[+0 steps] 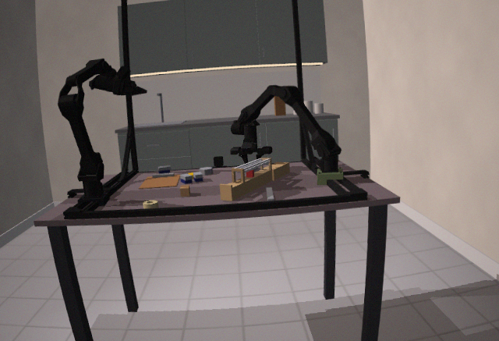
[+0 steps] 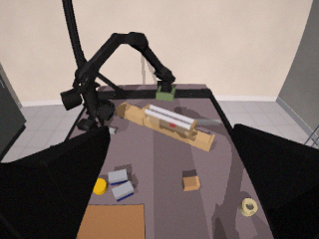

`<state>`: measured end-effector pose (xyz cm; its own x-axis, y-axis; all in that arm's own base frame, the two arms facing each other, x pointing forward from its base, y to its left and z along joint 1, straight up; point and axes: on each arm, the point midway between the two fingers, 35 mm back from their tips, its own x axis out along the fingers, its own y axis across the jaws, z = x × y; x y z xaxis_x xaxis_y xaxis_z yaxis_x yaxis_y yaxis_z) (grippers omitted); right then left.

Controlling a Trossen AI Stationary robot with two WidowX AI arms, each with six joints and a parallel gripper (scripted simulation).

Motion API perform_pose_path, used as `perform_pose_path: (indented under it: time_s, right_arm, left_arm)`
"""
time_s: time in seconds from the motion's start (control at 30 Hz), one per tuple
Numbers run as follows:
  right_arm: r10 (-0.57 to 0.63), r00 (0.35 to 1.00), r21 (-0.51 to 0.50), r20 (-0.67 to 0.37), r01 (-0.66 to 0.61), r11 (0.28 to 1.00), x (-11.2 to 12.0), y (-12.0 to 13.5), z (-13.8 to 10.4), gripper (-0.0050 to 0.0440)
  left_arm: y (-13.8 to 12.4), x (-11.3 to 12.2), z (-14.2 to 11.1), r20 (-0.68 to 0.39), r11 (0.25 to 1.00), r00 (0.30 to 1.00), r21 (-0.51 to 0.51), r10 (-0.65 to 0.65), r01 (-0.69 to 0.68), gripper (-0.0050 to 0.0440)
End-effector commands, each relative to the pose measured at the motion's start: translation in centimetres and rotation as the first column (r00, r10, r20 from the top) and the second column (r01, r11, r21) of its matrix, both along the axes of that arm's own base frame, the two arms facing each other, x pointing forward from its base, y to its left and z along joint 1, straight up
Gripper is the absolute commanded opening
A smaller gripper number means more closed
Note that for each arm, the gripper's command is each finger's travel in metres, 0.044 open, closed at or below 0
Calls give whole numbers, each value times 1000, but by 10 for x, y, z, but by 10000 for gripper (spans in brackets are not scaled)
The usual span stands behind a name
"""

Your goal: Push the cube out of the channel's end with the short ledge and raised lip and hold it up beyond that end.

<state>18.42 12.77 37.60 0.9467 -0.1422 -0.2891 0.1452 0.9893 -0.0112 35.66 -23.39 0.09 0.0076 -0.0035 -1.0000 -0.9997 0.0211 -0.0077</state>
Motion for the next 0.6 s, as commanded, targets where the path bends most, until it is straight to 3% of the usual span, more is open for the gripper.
perform_pose_path:
  time_s: [0.0, 0.57]
  right_arm:
    - [-3, 1000, 0, 4, 3, 1000, 0, 0, 1, 400]
    - [-3, 1000, 0, 4, 3, 1000, 0, 0, 1, 400]
  left_arm:
    - [1, -2, -4, -8, 1000, 1000, 4, 2, -2, 200]
    - [0, 0, -1, -2, 1000, 1000, 1, 0, 0, 83]
